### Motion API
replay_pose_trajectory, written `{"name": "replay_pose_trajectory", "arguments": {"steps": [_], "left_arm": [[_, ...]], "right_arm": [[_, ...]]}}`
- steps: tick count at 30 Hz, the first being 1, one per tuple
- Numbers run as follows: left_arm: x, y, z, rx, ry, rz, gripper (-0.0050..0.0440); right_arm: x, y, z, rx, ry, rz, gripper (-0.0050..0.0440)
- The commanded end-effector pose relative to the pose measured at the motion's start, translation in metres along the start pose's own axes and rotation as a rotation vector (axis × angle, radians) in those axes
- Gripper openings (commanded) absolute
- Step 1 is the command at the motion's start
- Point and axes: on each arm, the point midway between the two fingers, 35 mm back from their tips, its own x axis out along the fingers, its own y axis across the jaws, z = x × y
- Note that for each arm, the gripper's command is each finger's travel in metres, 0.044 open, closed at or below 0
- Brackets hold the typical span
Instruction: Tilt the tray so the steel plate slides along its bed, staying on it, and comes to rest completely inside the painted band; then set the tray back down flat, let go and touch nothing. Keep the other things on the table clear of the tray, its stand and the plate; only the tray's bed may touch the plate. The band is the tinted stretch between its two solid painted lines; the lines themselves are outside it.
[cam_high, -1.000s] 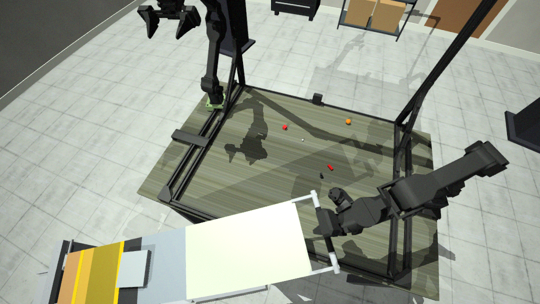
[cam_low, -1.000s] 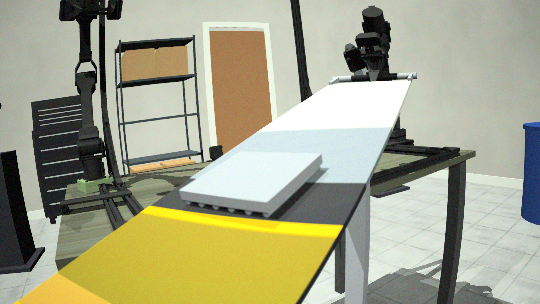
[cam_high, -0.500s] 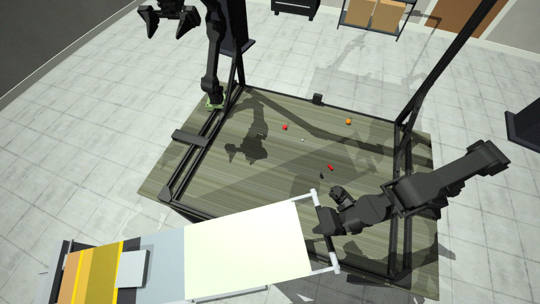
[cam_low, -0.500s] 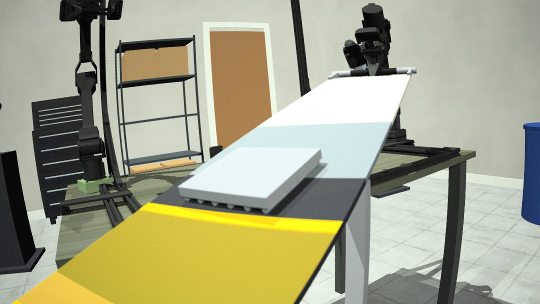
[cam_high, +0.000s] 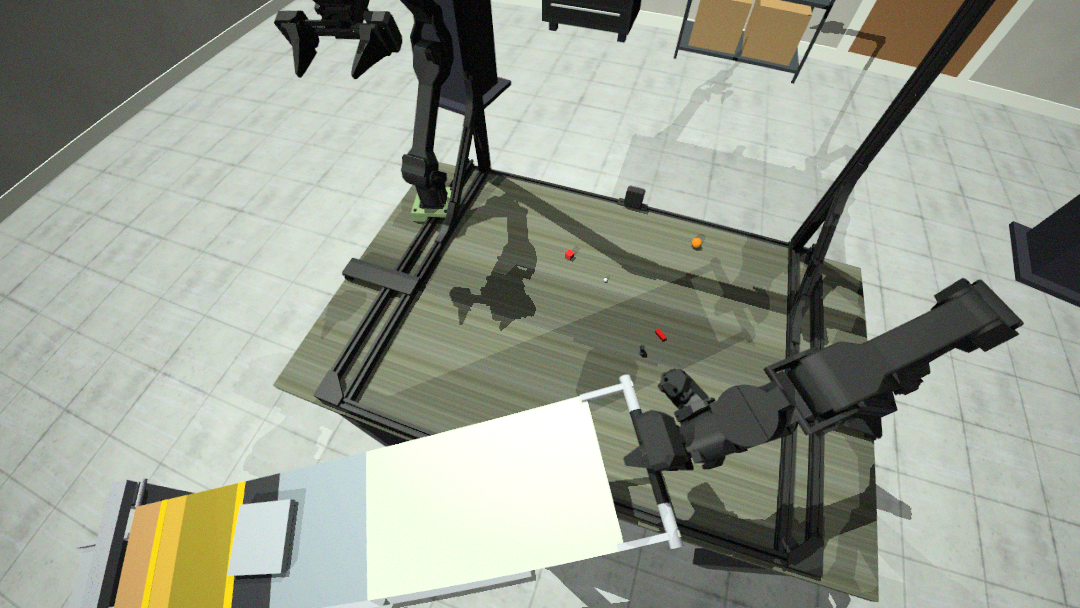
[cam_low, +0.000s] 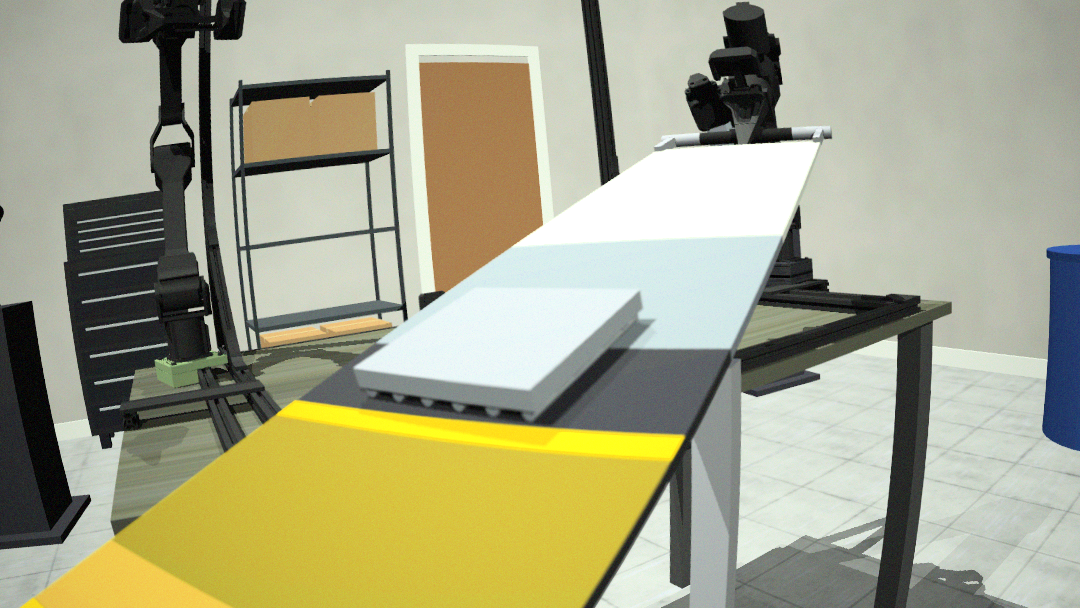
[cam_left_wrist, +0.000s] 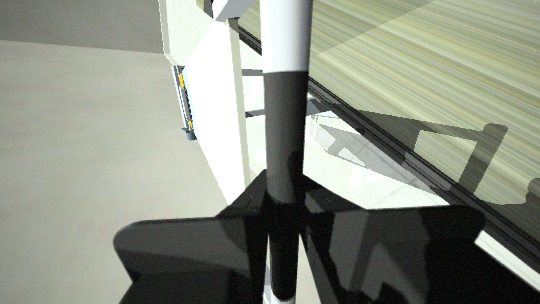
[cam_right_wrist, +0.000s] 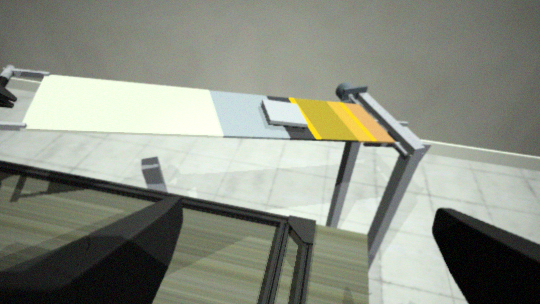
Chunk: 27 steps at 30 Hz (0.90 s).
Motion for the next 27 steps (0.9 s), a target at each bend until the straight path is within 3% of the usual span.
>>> {"name": "replay_pose_trajectory", "arguments": {"steps": [1,27], "left_arm": [[-0.01,0.026,0.0,0.001,0.003,0.08,0.0],[-0.018,0.043,0.0,0.001,0.003,0.143,0.0]], "right_arm": [[0.0,0.0,0.0,-0.002,0.0,0.002,0.044],[0.0,0.0,0.0,-0.002,0.0,0.002,0.044]]}}
